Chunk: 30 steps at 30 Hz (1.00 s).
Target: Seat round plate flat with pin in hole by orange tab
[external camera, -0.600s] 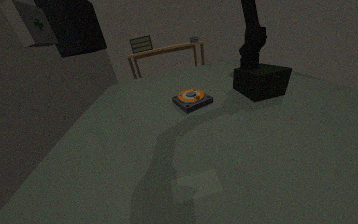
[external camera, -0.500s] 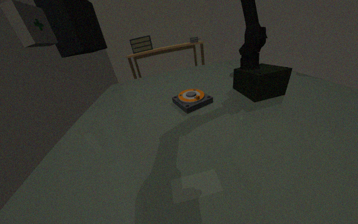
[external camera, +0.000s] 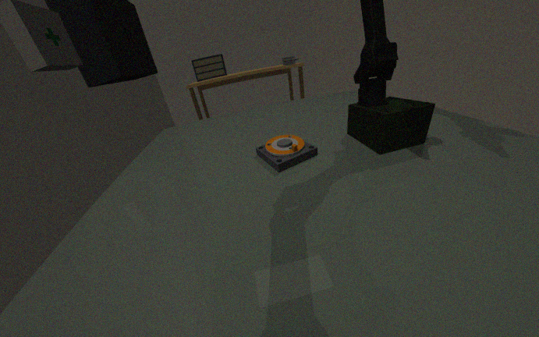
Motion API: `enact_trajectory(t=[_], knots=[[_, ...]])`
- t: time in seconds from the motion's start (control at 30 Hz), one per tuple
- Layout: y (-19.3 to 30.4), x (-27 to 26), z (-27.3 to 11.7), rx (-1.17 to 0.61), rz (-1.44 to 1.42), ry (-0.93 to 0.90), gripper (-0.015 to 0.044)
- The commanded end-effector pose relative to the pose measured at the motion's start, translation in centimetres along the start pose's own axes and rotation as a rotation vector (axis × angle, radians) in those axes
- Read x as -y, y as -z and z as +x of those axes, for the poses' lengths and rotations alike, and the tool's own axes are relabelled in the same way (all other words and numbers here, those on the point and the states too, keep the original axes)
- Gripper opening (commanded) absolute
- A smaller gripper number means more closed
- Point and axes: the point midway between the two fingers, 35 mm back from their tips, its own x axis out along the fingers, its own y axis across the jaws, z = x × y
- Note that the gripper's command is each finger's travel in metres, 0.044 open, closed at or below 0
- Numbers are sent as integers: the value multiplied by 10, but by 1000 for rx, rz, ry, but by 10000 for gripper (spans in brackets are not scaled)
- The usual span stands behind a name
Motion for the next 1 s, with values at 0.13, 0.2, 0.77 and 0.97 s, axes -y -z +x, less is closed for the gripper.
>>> enact_trajectory(t=[0.13, 0.2, 0.77, 0.97], knots=[[99, -30, 69, -258, 352, -87, 0], [116, -36, 77, -301, 402, -96, 0], [329, -132, 100, -861, 1076, -126, 0], [401, -192, 73, -1103, 1417, -94, 0]])
